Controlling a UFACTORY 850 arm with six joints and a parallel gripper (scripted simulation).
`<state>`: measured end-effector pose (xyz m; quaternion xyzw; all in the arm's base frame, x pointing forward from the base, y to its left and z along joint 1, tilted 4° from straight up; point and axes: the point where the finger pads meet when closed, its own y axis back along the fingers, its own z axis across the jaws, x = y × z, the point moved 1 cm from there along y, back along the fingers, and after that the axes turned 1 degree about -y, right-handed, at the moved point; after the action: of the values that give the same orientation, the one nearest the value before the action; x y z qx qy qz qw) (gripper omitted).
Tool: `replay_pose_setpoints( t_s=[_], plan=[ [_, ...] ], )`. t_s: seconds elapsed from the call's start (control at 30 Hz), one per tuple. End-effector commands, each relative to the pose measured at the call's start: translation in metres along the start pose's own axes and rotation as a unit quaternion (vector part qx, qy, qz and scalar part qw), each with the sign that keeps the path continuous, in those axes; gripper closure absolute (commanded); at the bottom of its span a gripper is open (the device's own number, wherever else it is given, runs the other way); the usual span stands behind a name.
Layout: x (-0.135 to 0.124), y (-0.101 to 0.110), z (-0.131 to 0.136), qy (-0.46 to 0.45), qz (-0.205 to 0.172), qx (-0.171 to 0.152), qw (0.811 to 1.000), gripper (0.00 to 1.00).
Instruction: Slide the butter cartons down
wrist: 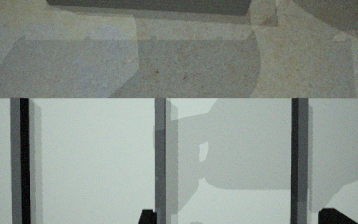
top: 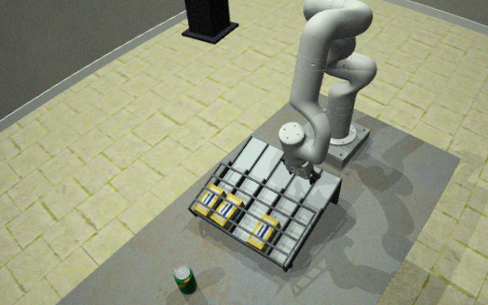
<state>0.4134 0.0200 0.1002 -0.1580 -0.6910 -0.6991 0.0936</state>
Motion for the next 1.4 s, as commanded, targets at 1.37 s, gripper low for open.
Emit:
replay_pose_setpoints(
  t_s=[1.37],
  plan=[
    [-0.001,0.029,0.000,0.000,-0.001,0.000,1.000,0.00]
  ],
)
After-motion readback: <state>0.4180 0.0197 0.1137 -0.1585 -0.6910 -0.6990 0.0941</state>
